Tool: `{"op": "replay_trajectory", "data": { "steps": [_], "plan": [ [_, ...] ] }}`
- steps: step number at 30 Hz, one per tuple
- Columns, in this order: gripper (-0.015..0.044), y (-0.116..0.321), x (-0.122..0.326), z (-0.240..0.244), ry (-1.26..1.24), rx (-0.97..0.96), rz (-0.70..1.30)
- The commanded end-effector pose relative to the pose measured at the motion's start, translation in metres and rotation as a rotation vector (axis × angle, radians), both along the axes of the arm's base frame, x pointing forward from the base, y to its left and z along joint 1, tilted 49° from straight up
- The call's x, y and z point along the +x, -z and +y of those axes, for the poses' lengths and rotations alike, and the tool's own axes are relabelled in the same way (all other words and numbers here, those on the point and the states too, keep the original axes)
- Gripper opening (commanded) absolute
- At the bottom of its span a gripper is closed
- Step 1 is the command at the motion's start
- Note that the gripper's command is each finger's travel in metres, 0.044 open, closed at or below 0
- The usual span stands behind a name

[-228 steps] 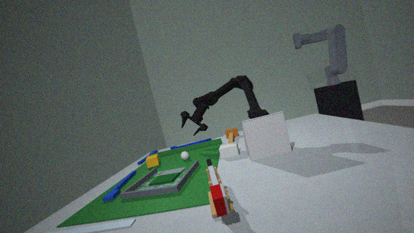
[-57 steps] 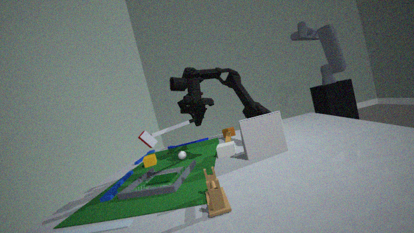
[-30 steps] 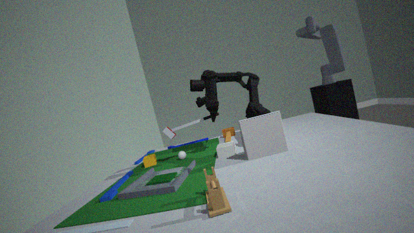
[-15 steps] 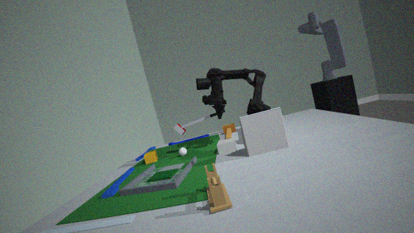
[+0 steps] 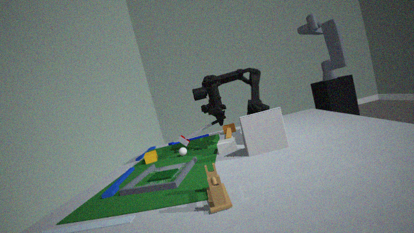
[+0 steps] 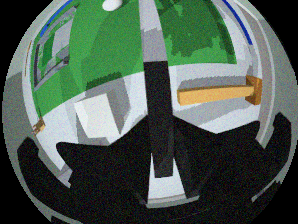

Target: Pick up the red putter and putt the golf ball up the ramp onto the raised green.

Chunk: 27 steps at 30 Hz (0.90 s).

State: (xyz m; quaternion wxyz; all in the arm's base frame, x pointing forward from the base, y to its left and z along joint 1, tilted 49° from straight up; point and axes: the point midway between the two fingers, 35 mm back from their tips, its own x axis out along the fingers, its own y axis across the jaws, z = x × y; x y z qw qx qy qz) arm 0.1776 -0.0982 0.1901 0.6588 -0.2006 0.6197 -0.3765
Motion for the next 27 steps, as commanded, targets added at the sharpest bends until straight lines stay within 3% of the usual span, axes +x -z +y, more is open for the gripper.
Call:
{"op": "replay_trajectory", "data": {
  "steps": [1, 27],
  "plan": [
    [0.0000, 0.003, 0.000, -0.003, -0.004, -0.005, 0.007],
    [0.0000, 0.016, -0.001, -0.020, 0.003, -0.002, 0.003]
  ]
}}
